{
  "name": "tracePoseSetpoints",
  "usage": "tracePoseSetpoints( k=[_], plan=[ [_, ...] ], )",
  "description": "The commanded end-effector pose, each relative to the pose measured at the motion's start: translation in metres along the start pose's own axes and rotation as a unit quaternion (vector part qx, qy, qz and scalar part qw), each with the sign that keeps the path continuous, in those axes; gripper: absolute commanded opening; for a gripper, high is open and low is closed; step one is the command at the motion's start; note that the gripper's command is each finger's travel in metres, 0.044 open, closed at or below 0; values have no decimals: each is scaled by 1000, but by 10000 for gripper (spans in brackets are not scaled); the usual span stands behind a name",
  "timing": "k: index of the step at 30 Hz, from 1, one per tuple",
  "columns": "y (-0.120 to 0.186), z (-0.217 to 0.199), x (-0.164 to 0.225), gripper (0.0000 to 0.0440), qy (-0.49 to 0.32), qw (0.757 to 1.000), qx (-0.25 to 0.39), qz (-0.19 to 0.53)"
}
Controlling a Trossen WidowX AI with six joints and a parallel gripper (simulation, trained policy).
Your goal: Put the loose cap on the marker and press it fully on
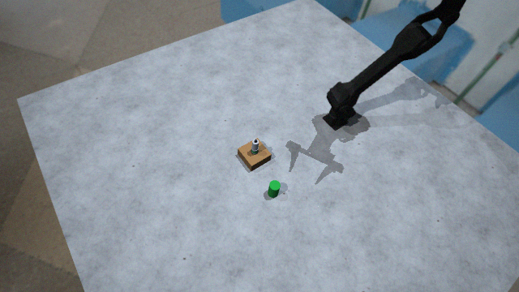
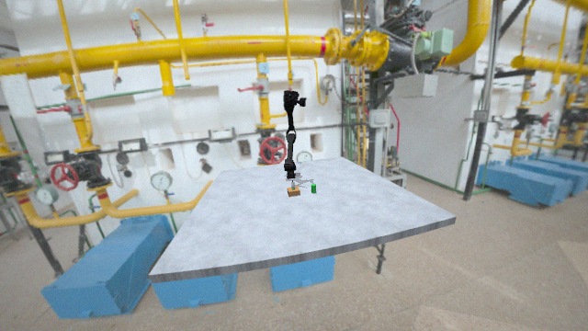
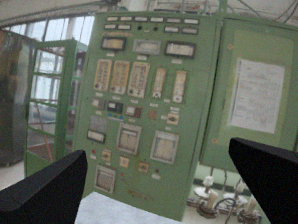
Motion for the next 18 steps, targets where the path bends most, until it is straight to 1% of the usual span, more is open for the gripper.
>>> tracePoseSetpoints(
  k=[1,6,8,10,18],
  plan=[
    [-2,-1,2,375,-2,1000,-3,4],
    [-10,-8,12,247,-14,999,-18,24],
    [-13,-10,16,209,-17,999,-25,32],
    [-17,-12,20,207,-20,998,-33,40],
    [-34,-22,39,230,-32,995,-65,74]
  ],
)
Point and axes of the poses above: the point midway between the two fingers, 35 mm back from their tips, its own y axis back along the fingers, its own z axis across the jaws, x = y × z, the point moved 3 cm from there along y, back along the fingers, and after that the axes turned 4 degrees about y, right-handed, at the moved point
